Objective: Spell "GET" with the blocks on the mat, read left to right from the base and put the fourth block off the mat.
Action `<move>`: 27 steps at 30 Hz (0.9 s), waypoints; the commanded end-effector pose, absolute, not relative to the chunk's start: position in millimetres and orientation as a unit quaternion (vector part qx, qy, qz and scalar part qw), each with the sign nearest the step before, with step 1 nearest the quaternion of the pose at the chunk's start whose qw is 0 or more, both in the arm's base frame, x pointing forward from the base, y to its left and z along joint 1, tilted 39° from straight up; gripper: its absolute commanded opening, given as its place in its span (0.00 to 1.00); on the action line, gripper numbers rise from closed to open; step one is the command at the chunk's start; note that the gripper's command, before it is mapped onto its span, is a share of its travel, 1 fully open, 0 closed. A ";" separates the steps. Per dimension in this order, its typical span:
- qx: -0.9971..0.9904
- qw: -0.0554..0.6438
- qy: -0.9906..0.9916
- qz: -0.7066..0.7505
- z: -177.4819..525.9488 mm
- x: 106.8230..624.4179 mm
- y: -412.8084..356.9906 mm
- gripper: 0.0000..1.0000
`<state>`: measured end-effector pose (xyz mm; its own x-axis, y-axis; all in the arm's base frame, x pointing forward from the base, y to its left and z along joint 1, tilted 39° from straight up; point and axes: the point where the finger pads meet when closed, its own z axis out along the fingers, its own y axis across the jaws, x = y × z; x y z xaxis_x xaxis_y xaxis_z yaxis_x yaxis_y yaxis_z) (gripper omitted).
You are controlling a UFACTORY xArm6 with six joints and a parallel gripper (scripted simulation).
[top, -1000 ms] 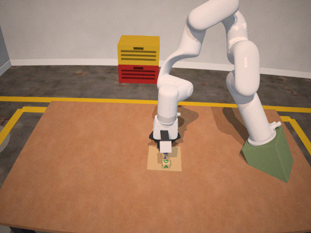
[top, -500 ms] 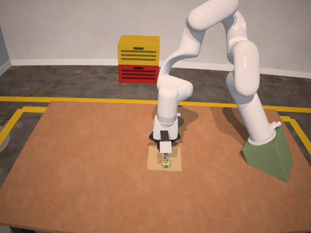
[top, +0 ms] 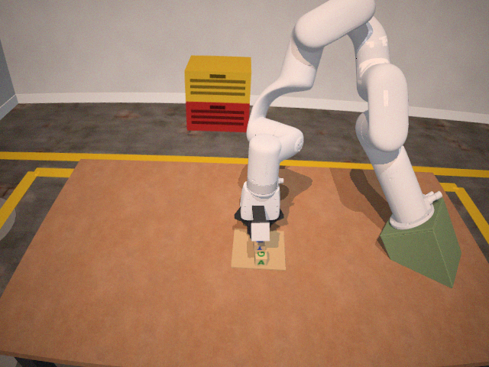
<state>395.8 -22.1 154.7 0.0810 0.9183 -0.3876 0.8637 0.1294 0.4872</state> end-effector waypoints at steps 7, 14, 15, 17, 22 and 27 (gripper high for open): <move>0.658 0.328 0.676 0.043 155.7 396.4 -21.8 0.27; 0.658 0.328 0.676 0.043 155.7 396.4 -21.8 0.31; 0.658 0.328 0.676 0.043 155.7 396.4 -21.8 0.31; 0.658 0.328 0.676 0.043 155.7 396.4 -21.8 0.35; 0.658 0.328 0.676 0.043 155.7 396.4 -21.8 0.43; 0.658 0.328 0.676 0.043 155.7 396.4 -21.8 0.47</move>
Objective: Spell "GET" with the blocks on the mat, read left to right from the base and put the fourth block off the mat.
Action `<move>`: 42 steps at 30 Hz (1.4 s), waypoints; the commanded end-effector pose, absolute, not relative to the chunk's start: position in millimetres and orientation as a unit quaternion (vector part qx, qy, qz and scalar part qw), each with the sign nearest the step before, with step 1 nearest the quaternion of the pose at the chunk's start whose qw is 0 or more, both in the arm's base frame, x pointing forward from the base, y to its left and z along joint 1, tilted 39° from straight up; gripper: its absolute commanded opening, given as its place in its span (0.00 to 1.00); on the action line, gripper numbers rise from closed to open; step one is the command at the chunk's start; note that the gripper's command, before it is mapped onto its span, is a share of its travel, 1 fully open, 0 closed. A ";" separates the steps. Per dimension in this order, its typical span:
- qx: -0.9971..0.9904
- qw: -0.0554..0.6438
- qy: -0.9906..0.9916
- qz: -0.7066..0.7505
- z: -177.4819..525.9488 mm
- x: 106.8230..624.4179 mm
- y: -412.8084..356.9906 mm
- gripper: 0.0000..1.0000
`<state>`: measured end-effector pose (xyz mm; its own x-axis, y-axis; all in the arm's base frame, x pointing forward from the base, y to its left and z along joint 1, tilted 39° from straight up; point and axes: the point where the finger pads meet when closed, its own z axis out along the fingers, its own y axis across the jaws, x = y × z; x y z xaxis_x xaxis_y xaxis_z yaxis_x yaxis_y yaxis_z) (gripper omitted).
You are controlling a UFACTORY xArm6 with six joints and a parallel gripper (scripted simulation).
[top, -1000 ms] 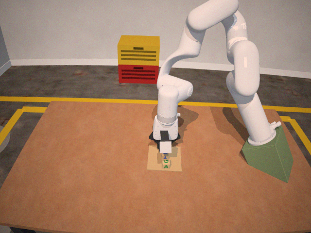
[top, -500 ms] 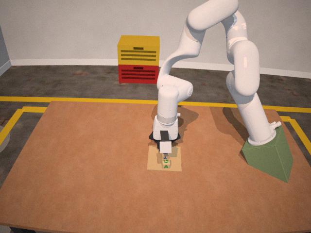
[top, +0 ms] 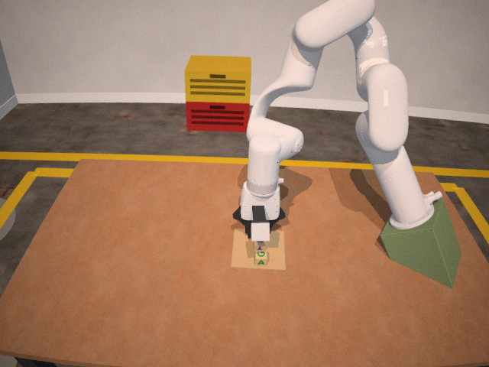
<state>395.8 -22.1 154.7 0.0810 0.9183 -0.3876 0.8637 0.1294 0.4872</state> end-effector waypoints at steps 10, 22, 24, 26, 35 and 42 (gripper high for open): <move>0.658 0.328 0.676 0.043 155.9 396.3 -21.7 0.47; 0.658 0.328 0.676 0.043 175.0 384.1 -12.5 0.47; 0.658 0.328 0.676 0.043 183.7 378.6 -8.4 0.47; 0.658 0.328 0.676 0.043 193.4 372.3 -3.7 0.47; 0.658 0.328 0.676 0.043 223.5 353.1 10.6 0.47; 0.658 0.328 0.676 0.043 226.0 351.5 11.9 0.47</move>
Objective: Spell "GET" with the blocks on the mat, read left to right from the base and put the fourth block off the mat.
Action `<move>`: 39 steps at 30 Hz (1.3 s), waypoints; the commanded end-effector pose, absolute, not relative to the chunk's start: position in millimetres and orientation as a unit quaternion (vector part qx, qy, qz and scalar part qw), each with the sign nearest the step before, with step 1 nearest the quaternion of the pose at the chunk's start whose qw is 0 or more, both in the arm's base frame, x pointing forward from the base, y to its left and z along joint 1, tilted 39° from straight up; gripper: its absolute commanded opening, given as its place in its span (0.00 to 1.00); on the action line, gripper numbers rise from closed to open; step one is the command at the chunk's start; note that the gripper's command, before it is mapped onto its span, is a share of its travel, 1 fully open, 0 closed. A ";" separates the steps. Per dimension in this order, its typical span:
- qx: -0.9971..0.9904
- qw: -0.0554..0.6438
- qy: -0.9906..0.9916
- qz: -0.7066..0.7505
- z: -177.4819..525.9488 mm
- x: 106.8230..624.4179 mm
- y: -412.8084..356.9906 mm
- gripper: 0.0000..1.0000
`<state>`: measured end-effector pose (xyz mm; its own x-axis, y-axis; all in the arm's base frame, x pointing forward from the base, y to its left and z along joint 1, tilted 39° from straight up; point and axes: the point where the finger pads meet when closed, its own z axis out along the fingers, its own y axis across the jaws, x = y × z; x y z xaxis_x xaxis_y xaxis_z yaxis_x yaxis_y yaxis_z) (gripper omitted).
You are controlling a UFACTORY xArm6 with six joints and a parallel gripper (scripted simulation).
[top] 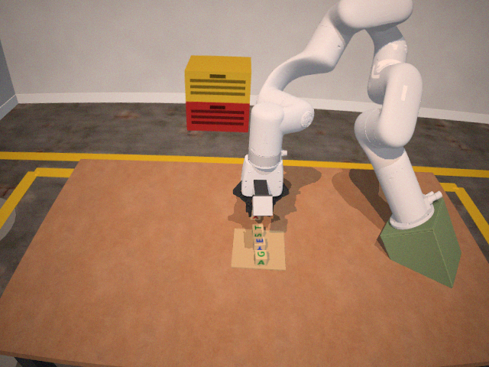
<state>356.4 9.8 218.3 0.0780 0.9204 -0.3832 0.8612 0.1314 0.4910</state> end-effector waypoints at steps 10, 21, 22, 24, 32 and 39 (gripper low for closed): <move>0.658 0.328 0.676 0.043 226.0 351.5 11.9 1.00; 0.658 0.328 0.676 0.043 226.1 351.5 11.9 1.00; 0.658 0.328 0.676 0.043 226.2 351.4 11.9 1.00; 0.658 0.328 0.676 0.043 227.3 350.7 12.5 1.00; 0.658 0.328 0.676 0.043 239.7 342.8 18.4 1.00; 0.658 0.328 0.676 0.043 266.4 325.7 31.2 1.00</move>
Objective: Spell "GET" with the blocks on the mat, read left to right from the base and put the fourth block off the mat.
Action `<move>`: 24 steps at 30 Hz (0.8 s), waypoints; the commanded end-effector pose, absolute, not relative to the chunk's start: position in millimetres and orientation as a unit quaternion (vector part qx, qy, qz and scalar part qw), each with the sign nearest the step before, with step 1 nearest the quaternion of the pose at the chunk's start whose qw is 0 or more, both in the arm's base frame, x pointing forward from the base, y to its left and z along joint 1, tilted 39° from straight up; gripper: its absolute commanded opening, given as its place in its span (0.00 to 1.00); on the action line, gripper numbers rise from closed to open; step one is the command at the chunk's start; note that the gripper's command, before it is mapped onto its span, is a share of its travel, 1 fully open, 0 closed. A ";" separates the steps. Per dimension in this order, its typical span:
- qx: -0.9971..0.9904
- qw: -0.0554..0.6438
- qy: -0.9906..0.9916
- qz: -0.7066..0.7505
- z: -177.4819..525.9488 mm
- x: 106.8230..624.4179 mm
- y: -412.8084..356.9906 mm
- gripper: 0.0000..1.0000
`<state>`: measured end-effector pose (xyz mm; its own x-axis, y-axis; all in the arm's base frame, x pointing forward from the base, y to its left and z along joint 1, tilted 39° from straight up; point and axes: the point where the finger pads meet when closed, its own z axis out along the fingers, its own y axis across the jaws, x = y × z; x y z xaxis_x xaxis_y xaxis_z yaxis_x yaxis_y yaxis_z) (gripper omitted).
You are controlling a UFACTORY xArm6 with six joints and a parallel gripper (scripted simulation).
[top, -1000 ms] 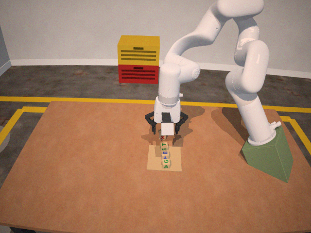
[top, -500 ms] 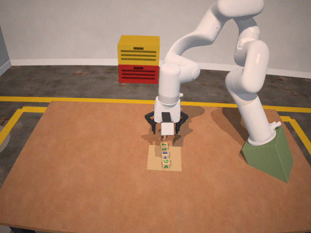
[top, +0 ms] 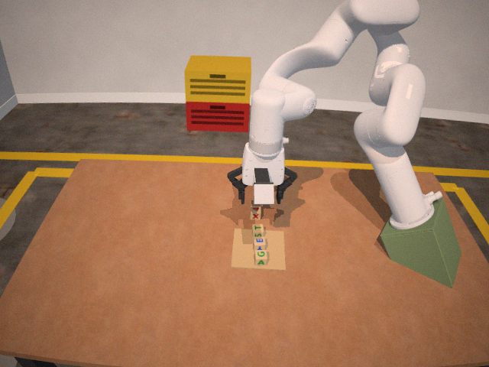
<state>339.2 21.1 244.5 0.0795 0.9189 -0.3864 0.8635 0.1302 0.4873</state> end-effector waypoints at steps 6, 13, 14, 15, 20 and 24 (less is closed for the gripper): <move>0.658 0.328 0.676 0.043 285.4 313.5 40.2 1.00; 0.658 0.328 0.676 0.043 290.9 310.0 42.9 1.00; 0.658 0.328 0.676 0.043 291.1 309.9 42.9 1.00; 0.658 0.328 0.676 0.043 291.1 309.9 43.0 1.00; 0.658 0.328 0.676 0.043 291.1 309.9 43.0 1.00; 0.658 0.328 0.676 0.043 291.1 309.9 43.0 1.00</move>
